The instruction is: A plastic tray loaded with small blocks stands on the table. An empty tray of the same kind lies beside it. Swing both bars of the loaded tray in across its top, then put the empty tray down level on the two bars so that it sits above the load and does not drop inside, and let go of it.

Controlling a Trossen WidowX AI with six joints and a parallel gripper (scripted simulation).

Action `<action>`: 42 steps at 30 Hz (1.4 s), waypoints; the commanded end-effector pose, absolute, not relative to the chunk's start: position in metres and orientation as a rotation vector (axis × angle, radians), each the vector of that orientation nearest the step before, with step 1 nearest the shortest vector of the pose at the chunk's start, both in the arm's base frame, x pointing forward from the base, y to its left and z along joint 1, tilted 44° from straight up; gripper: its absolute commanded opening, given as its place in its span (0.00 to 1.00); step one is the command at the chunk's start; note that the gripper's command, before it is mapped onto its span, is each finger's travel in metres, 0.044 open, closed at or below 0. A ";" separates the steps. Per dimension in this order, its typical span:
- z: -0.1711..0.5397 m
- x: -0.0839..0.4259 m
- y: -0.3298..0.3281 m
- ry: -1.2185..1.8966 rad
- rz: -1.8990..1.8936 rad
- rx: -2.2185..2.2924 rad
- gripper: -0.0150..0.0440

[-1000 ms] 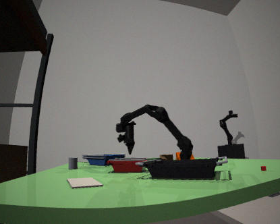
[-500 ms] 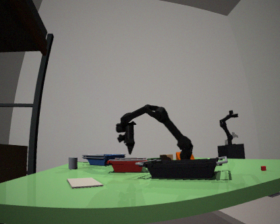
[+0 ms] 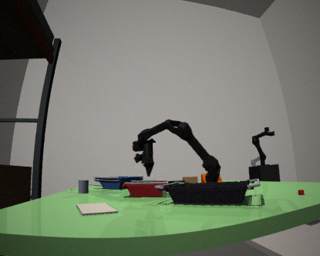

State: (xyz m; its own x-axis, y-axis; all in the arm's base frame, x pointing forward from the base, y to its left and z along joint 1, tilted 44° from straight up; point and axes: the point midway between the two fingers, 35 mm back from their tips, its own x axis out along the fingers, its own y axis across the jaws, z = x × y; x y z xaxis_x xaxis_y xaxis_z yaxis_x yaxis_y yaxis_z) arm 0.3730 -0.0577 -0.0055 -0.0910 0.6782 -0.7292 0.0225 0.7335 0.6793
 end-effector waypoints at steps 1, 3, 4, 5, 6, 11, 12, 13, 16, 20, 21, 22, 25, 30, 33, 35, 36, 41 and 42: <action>-0.006 0.373 -0.058 1.585 0.602 0.582 0.40; -0.006 0.373 -0.058 1.585 0.602 0.582 0.40; -0.006 0.373 -0.058 1.585 0.602 0.582 0.40; -0.006 0.373 -0.058 1.585 0.602 0.582 0.40; -0.006 0.373 -0.058 1.585 0.602 0.582 0.40; -0.006 0.373 -0.058 1.585 0.602 0.582 0.40; -0.006 0.373 -0.058 1.585 0.602 0.582 0.40; -0.006 0.373 -0.058 1.585 0.602 0.582 0.40; -0.006 0.373 -0.058 1.585 0.602 0.582 0.40; -0.006 0.373 -0.058 1.585 0.602 0.582 0.31; -0.006 0.373 -0.058 1.585 0.602 0.582 0.27; -0.006 0.373 -0.058 1.585 0.602 0.582 0.25; -0.006 0.373 -0.058 1.585 0.602 0.582 0.25; -0.006 0.373 -0.058 1.585 0.602 0.582 0.25; -0.006 0.373 -0.058 1.585 0.602 0.582 0.25; -0.006 0.373 -0.058 1.585 0.602 0.582 0.25; -0.006 0.373 -0.058 1.585 0.602 0.582 0.25; -0.006 0.373 -0.058 1.585 0.602 0.582 0.25; -0.006 0.373 -0.058 1.585 0.602 0.582 0.25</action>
